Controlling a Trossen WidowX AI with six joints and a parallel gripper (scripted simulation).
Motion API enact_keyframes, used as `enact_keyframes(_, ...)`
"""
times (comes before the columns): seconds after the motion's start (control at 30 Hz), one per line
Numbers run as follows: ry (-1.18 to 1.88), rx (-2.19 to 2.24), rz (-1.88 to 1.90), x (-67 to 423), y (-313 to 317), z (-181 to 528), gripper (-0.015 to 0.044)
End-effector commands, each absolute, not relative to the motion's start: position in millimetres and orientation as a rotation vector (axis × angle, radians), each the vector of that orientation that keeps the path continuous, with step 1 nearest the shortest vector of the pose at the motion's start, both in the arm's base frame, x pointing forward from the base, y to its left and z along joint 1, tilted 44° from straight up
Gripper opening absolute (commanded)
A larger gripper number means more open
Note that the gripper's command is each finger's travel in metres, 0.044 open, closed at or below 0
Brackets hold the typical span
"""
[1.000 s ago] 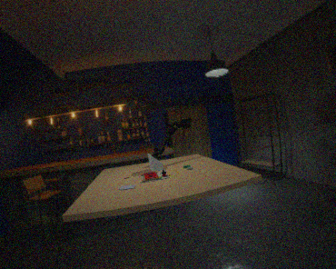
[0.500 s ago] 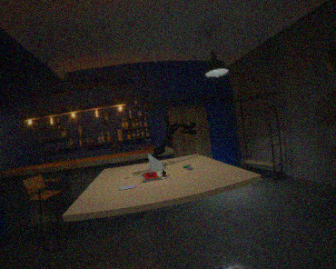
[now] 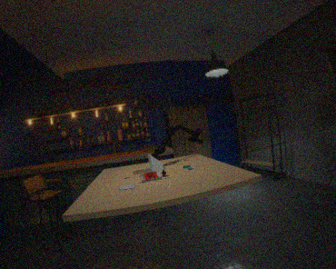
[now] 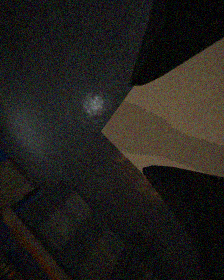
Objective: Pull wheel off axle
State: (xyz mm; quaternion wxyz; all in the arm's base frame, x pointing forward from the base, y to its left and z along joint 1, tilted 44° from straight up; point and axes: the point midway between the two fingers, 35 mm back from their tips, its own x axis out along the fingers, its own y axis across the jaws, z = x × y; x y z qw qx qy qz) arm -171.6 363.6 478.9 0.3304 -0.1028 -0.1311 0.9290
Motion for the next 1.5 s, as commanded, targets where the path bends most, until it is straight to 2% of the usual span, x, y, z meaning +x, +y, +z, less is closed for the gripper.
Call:
enact_keyframes(0.0, -0.217, -0.32, 2.32, -125.9, 393.3, 453.9, 0.03)
enact_keyframes(0.4, 0.051, -0.384, 2.052, -0.3, 438.7, 395.9, 0.03)
enact_keyframes(0.67, 0.244, -0.387, 1.871, 89.0, 440.2, 354.3, 0.03)
enact_keyframes(1.13, 0.654, -0.294, 1.522, 228.0, 386.4, 268.3, 0.03)
enact_keyframes(1.47, 0.915, -0.176, 1.282, 315.7, 316.5, 199.6, 0.03)
